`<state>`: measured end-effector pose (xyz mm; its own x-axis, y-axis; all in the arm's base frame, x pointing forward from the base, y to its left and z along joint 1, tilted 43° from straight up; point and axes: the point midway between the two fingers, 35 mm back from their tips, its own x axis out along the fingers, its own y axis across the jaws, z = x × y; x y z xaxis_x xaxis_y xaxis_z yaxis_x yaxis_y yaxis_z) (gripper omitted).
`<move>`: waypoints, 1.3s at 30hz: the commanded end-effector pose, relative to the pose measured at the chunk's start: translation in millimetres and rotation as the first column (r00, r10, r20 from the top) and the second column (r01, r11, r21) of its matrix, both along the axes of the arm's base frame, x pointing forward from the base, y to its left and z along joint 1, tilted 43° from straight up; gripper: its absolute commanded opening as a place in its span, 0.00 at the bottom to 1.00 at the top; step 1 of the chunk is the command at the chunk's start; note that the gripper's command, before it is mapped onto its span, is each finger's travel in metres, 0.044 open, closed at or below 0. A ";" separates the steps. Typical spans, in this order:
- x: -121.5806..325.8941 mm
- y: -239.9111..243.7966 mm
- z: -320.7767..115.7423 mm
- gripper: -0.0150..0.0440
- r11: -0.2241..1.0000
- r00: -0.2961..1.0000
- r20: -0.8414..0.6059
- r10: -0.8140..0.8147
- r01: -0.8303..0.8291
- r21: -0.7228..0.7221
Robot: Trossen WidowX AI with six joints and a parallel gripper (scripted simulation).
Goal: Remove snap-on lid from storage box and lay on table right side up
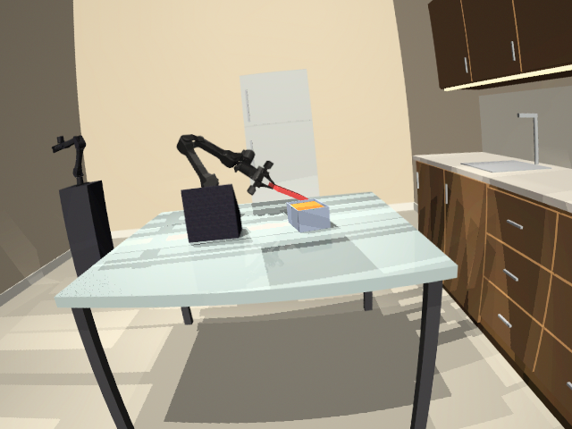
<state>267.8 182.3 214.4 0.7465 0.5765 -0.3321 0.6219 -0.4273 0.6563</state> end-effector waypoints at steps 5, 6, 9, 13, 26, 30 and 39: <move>1.6 2.5 -7.4 0.25 1.000 1.000 -0.005 -0.013 0.013 -0.003; 1.6 3.1 -8.0 0.25 1.000 1.000 -0.005 -0.013 0.013 -0.003; 1.6 4.8 -9.7 0.25 1.000 1.000 -0.005 -0.013 0.013 -0.003; 1.6 7.0 -12.0 0.25 1.000 1.000 -0.005 -0.013 0.013 -0.003; 1.7 14.2 -19.5 0.25 1.000 1.000 -0.006 -0.013 0.013 -0.002; 1.7 16.4 -21.9 0.25 1.000 1.000 -0.006 -0.013 0.013 -0.002; 1.7 21.4 -27.1 0.25 1.000 1.000 -0.006 -0.013 0.013 -0.001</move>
